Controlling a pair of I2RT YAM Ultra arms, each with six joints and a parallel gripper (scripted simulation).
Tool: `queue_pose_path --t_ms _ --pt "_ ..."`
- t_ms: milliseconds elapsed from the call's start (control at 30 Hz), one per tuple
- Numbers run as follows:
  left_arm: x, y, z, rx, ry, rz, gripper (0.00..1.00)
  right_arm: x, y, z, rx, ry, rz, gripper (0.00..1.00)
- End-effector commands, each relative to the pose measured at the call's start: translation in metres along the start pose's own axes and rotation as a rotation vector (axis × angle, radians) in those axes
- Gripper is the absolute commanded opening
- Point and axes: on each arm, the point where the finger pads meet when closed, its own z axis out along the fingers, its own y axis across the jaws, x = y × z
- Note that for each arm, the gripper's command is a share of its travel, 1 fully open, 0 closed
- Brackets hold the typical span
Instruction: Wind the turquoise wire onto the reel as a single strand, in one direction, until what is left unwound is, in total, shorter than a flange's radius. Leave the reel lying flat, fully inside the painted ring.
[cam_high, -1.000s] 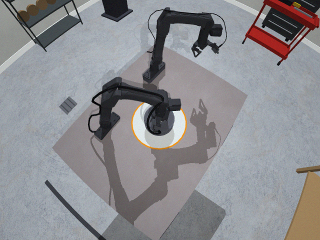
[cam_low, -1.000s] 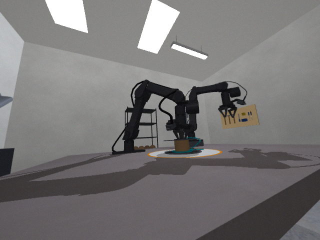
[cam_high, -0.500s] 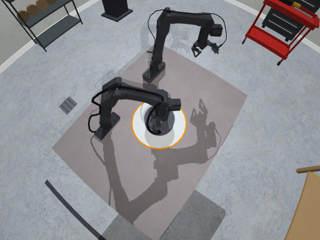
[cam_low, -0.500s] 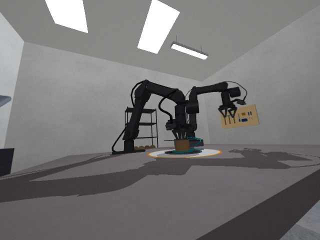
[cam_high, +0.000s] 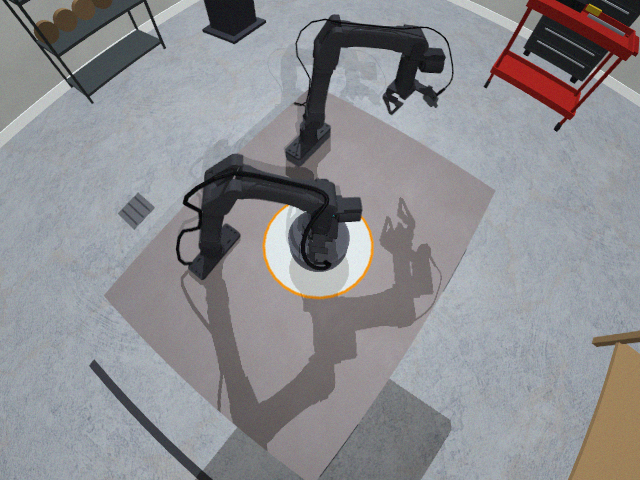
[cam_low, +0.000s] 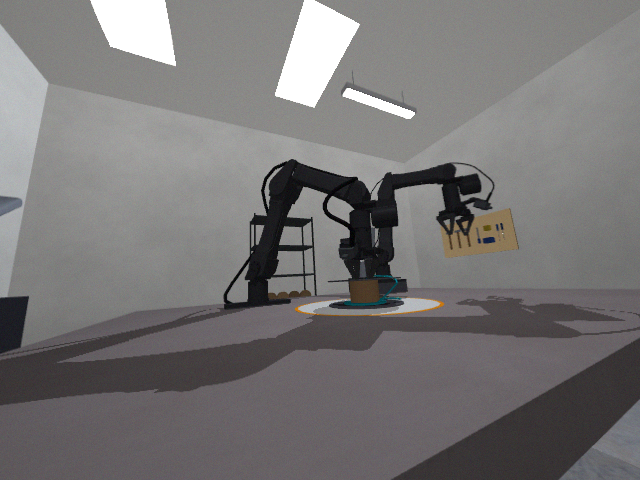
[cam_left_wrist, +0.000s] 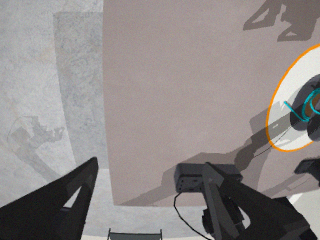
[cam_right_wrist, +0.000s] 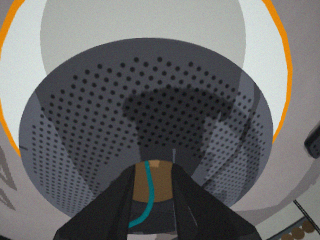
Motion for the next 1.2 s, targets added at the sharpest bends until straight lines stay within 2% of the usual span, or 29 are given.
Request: queue_pose_path --t_ms 0,367,433,467,933,1000,1033,1167 --pt "-0.006 0.0009 -0.0178 -0.043 -0.043 0.005 1.0 -0.0018 0.0048 -0.0146 -0.04 -0.002 -0.187 0.52" --pt "-0.006 0.0009 -0.0178 -0.043 -0.043 0.005 1.0 -0.0018 0.0048 -0.0146 -0.034 -0.018 -0.872 0.52" --pt "-0.006 0.0009 -0.0178 -0.043 -0.043 0.005 1.0 -0.0018 0.0048 -0.0146 -0.034 -0.018 -0.872 0.52" --pt "-0.006 0.0009 -0.0178 -0.043 -0.043 0.005 1.0 -0.0018 0.0048 -0.0146 -0.035 -0.02 -1.015 0.52" --pt "-0.006 0.0009 -0.0178 -0.043 -0.043 0.005 1.0 -0.0018 0.0048 -0.0146 -0.017 -0.039 -1.798 0.52" --pt "-0.006 0.0009 -0.0178 -0.043 -0.043 0.005 1.0 -0.0018 0.0048 -0.0146 -0.017 -0.039 -1.798 0.52" --pt "-0.006 0.0009 -0.0178 -0.043 -0.043 0.005 1.0 -0.0018 0.0048 -0.0146 -0.014 -0.041 -1.937 0.52" --pt "-0.006 0.0009 -0.0178 -0.043 -0.043 0.005 1.0 -0.0018 0.0048 -0.0146 -0.007 -0.046 -2.157 0.52"
